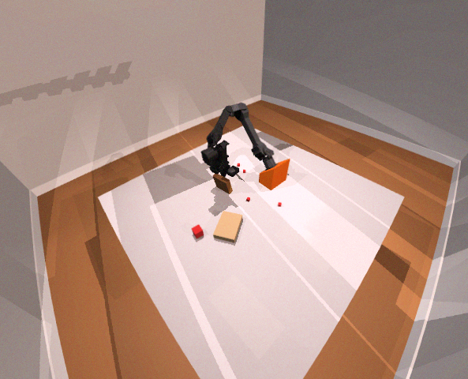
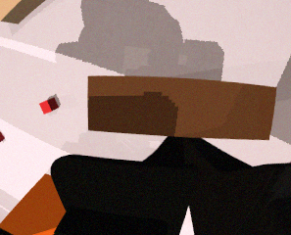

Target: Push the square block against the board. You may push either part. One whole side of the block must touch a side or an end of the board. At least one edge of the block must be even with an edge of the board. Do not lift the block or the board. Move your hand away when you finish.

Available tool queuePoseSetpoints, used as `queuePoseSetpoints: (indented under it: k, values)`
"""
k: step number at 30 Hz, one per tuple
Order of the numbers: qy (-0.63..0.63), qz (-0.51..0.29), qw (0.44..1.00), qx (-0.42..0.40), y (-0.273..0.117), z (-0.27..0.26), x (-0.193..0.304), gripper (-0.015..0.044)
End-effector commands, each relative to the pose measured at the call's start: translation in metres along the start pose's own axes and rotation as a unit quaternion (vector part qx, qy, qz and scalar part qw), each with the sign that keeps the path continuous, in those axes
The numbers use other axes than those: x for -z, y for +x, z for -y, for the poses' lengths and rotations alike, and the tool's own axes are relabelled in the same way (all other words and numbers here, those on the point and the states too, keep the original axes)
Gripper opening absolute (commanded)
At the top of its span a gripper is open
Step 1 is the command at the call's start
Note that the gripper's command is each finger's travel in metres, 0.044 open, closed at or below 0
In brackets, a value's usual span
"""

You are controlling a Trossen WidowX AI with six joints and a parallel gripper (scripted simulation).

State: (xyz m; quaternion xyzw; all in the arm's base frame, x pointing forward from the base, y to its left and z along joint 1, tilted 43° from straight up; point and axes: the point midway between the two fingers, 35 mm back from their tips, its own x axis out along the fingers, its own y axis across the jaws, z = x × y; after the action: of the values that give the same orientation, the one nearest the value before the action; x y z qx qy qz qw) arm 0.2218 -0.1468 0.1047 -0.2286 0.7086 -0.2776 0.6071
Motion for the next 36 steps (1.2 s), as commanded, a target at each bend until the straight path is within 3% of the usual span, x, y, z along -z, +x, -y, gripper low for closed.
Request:
queuePoseSetpoints:
  k: [1,16,36]
  values:
    - [0.002,0.001,1.0,0.001,0.0,0.0,-0.006,0.0]
    - [0.003,0.001,1.0,0.001,0.001,0.0,-0.021,0.0]
    - [0.002,0.0,1.0,0.001,0.001,0.0,0.009,0.0]
